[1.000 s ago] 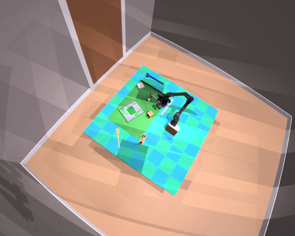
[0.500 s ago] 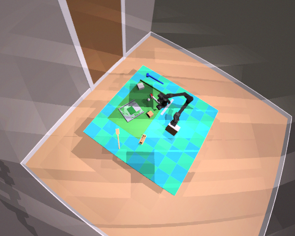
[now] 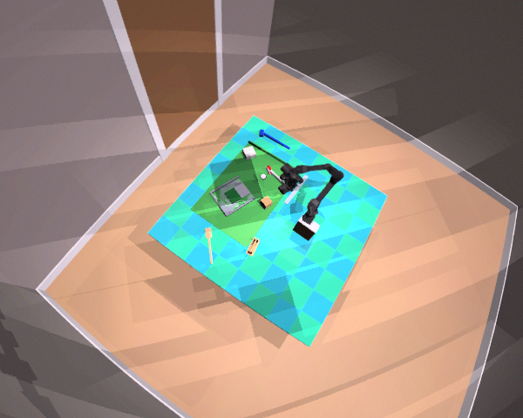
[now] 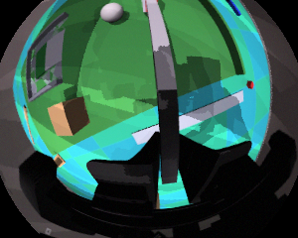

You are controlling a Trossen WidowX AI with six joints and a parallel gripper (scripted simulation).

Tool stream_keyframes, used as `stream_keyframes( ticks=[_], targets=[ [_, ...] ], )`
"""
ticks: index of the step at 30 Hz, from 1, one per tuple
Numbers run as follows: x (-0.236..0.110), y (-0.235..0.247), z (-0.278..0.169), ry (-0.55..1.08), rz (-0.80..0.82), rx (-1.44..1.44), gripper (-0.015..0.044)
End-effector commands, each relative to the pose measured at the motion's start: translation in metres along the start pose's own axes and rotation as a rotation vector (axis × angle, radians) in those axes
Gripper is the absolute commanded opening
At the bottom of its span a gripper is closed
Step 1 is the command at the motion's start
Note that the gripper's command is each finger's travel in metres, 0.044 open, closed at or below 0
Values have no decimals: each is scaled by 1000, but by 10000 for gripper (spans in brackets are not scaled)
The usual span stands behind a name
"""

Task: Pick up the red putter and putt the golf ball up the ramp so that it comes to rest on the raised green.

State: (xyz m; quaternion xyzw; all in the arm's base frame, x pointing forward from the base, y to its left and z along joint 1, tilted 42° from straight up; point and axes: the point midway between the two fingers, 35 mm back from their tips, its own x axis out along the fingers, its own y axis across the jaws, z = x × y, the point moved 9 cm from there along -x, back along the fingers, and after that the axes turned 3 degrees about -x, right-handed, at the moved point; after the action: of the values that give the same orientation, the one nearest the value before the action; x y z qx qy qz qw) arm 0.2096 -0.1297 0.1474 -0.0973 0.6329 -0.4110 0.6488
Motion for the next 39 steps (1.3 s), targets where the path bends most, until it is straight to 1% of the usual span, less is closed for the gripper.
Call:
stream_keyframes(
  ticks=[1, 7, 11, 13, 16, 19, 21, 27, 30, 33, 39],
  targets=[
    [0, -18, -1, -10, 0, 9, 0],
    [0, -21, -1, -10, -1, 8, 0],
    [2, -14, 0, -3, -3, 6, 0],
    [2, 4, 5, -2, 6, 7, 0],
    [2, 49, 12, -2, 16, 8, 0],
    [0, 95, 10, -5, 13, 9, 0],
    [0, 115, 7, -9, 8, 9, 0],
    [0, 118, 6, -9, 7, 9, 0],
    [-6, 118, 7, -9, 8, 9, 0],
    [-19, 119, 7, -9, 10, 9, 0],
    [-56, 118, 7, -8, 10, 9, 0]
  ],
)
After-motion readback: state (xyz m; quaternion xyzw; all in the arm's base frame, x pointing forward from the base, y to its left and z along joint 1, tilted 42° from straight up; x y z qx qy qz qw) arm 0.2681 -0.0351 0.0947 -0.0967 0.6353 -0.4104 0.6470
